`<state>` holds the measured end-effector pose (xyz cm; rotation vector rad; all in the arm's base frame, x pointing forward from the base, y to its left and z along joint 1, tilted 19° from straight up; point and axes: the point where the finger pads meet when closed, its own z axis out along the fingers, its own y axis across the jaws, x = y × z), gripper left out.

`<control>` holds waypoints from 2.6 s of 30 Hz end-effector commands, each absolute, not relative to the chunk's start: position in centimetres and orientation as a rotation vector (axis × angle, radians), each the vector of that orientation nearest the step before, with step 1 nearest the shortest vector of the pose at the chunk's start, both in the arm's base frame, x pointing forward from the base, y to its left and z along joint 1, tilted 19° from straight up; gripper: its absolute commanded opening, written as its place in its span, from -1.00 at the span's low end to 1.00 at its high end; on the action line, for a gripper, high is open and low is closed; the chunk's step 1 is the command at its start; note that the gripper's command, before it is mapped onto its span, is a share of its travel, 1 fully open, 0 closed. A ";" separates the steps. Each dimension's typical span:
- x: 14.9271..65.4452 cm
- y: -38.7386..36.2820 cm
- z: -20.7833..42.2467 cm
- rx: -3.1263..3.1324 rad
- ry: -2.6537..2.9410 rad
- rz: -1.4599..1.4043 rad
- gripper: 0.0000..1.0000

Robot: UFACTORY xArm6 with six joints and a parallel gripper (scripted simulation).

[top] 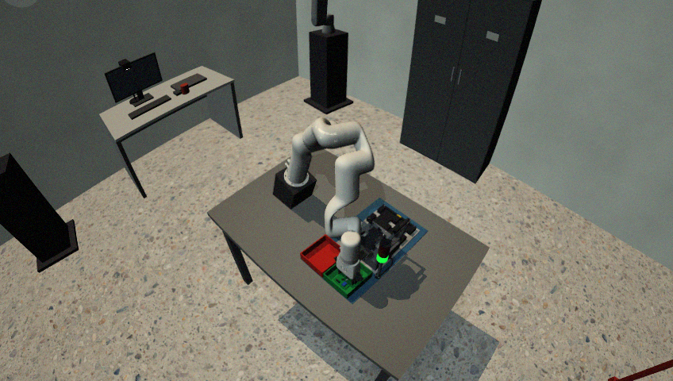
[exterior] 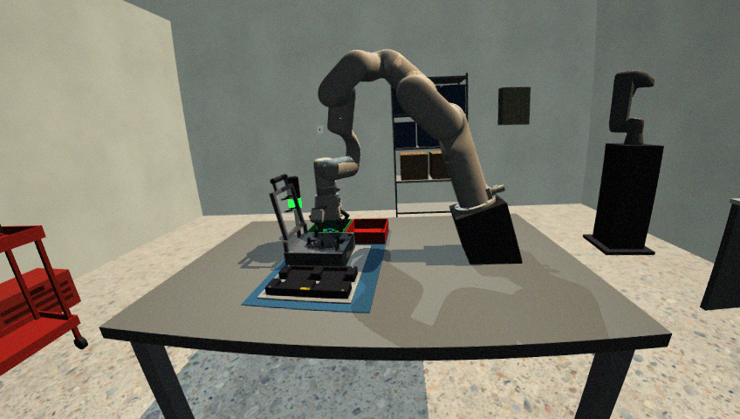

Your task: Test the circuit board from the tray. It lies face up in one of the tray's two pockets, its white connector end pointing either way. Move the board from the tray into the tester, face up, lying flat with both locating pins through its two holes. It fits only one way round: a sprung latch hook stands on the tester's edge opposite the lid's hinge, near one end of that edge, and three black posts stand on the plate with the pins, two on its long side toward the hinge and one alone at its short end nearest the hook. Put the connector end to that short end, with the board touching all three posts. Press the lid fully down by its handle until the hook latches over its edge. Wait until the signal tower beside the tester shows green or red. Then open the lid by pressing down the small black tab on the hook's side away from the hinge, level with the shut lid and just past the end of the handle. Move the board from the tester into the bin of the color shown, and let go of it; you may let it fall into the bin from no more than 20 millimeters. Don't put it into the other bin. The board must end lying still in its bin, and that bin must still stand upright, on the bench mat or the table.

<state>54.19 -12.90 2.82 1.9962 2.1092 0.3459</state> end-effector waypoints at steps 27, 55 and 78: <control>54.4 -12.9 2.8 1.994 2.106 0.348 0.58; 54.4 -12.9 2.8 1.994 2.106 0.348 1.00; 54.4 -12.9 2.8 1.994 2.106 0.348 1.00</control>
